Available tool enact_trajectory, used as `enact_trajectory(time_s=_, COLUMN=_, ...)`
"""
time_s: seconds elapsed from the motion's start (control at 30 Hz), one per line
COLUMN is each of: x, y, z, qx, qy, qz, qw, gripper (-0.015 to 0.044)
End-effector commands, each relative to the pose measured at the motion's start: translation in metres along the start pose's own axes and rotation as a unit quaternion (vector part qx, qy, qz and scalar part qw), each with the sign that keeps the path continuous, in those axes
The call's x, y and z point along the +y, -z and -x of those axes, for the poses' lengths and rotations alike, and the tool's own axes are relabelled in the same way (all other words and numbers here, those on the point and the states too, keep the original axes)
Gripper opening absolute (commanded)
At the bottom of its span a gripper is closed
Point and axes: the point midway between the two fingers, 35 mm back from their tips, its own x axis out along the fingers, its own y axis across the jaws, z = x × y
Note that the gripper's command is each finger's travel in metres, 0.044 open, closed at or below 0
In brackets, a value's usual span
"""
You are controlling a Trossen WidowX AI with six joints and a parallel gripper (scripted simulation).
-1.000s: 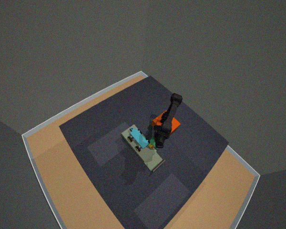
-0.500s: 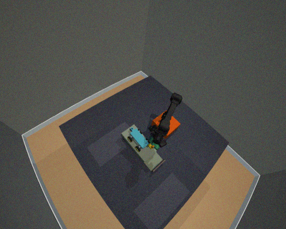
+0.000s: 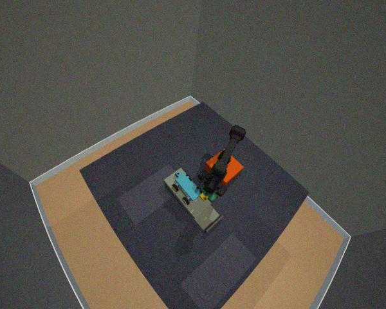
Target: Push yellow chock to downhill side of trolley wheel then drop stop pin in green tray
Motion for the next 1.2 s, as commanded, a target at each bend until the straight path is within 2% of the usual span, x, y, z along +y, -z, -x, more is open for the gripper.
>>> enact_trajectory(time_s=0.0, x=-0.001, y=0.000, z=0.000, qx=0.002, qy=0.005, qz=0.010, qw=1.000, gripper=0.0000)
enact_trajectory(time_s=0.5, x=-0.004, y=-0.025, z=-0.020, qx=0.000, qy=0.007, qz=0.009, qw=1.000, gripper=0.0000)
enact_trajectory(time_s=0.77, x=-0.011, y=-0.023, z=-0.044, qx=-0.004, qy=0.087, qz=0.010, qw=0.996, gripper=0.0000)
enact_trajectory(time_s=1.17, x=-0.029, y=-0.024, z=-0.076, qx=-0.004, qy=0.092, qz=0.010, qw=0.996, gripper=0.0000)
